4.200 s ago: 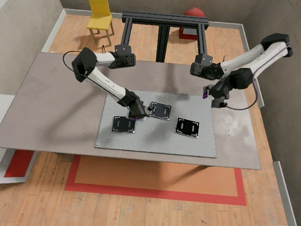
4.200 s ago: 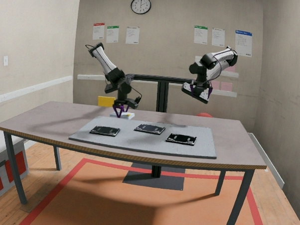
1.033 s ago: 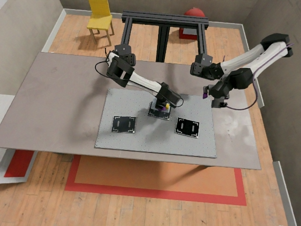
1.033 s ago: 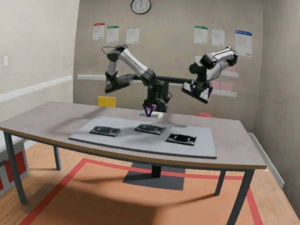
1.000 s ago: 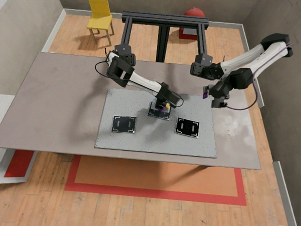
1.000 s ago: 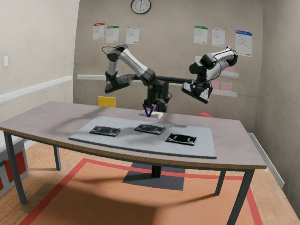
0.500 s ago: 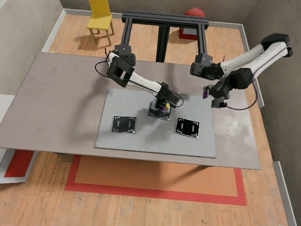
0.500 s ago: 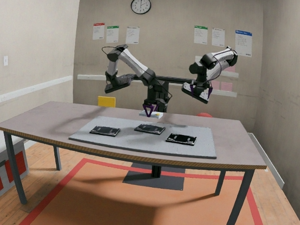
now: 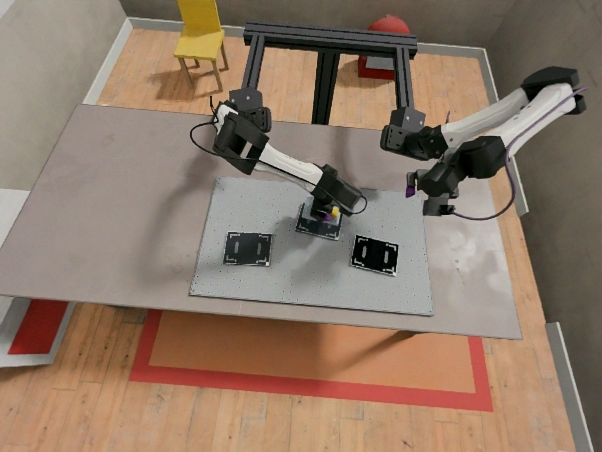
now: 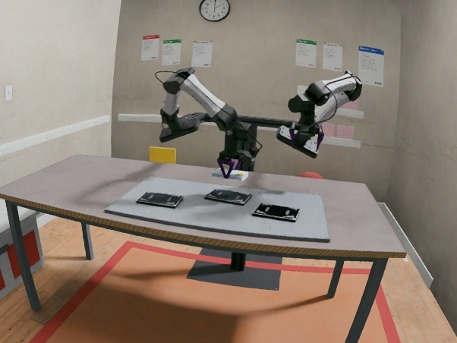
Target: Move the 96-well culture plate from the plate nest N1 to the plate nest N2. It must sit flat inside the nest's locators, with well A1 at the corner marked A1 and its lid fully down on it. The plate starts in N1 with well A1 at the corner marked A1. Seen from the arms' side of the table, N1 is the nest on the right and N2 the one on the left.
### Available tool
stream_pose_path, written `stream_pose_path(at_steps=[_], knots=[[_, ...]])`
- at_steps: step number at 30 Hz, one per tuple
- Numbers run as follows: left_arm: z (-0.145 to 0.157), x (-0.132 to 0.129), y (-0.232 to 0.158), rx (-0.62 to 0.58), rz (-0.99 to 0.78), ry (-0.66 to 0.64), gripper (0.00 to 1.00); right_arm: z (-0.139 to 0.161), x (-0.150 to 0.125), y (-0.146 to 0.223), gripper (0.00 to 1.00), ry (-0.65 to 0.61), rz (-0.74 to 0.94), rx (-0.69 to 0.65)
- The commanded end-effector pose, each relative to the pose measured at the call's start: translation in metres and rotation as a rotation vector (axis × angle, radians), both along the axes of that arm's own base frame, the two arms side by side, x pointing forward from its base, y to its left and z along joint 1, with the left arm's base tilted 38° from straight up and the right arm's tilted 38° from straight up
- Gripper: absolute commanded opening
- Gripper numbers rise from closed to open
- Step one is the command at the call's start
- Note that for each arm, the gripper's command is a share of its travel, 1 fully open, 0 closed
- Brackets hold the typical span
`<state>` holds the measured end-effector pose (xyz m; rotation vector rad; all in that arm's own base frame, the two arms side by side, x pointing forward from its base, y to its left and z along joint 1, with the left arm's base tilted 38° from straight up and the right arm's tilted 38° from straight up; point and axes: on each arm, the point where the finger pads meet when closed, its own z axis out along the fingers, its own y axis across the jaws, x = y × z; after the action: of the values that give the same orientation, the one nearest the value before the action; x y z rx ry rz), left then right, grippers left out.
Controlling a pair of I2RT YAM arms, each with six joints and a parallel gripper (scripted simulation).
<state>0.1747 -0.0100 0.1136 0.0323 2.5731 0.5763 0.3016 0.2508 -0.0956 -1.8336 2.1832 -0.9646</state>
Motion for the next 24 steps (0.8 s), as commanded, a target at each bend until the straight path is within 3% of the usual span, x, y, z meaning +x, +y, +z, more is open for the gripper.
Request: stream_pose_path(at_steps=[1, 24], knots=[[0.002, 0.002, -0.002, -0.014, -0.004, -0.009, 1.0, -0.005, 0.004, -0.003, 0.0, 0.006, -0.015, -0.006], [0.002, 0.002, -0.002, -0.014, -0.004, -0.009, 1.0, -0.024, 0.012, -0.015, 0.0, 0.007, -0.012, -0.013]])
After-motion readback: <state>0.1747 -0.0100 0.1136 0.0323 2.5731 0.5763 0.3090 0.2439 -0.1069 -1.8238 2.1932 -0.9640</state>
